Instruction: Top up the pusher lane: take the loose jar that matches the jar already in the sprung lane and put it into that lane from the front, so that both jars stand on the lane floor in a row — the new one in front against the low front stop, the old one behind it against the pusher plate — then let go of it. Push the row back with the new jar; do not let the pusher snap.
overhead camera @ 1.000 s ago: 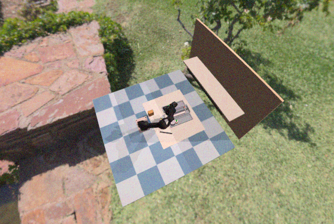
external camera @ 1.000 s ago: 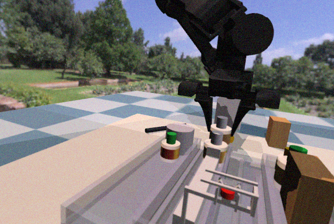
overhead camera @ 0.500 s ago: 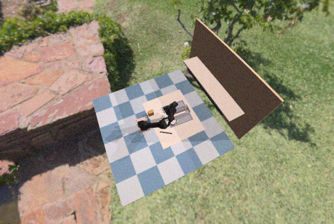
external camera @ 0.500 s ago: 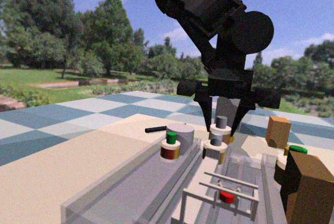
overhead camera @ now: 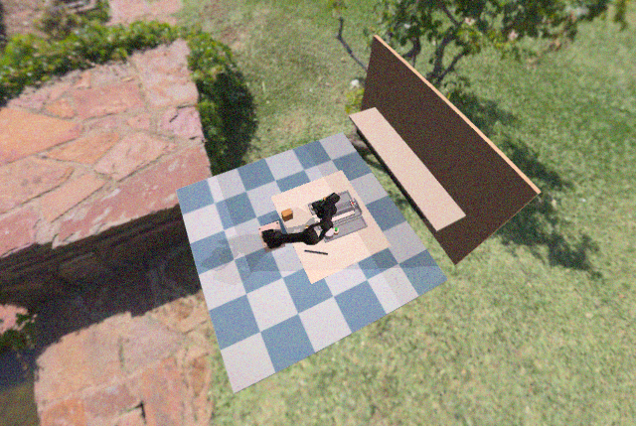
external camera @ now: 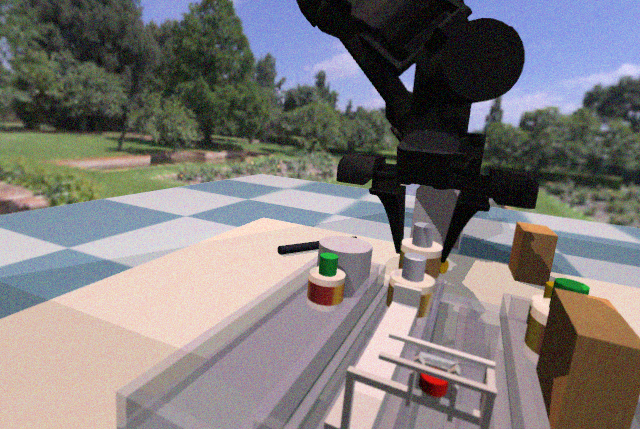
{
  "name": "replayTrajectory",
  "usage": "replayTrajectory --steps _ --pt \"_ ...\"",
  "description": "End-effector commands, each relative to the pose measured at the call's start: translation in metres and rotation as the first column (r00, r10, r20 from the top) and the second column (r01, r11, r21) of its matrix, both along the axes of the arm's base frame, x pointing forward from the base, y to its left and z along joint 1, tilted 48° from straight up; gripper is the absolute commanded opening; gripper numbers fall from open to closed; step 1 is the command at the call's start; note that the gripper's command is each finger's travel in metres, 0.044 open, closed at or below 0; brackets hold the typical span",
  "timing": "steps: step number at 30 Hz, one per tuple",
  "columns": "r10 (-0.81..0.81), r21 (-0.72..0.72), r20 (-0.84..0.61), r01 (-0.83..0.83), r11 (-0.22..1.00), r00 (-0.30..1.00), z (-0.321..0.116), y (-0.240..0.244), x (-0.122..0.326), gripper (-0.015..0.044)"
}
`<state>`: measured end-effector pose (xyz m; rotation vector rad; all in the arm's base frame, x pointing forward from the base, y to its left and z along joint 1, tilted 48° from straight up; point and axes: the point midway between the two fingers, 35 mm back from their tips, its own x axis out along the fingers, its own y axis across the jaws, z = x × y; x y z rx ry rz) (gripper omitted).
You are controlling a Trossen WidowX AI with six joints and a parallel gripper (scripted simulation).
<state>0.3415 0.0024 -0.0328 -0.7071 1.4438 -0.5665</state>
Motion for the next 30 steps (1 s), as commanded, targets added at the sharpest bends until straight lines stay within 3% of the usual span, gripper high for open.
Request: replayTrajectory --steps 1,30 --pt "0.005 -0.003 0.027 -0.005 1.0 1.0 0.0039 0.0014 0.0092 0.0" --pt "0.005 -0.003 0.027 -0.005 1.0 1.0 0.0022 -0.0004 0.0094 0.0"
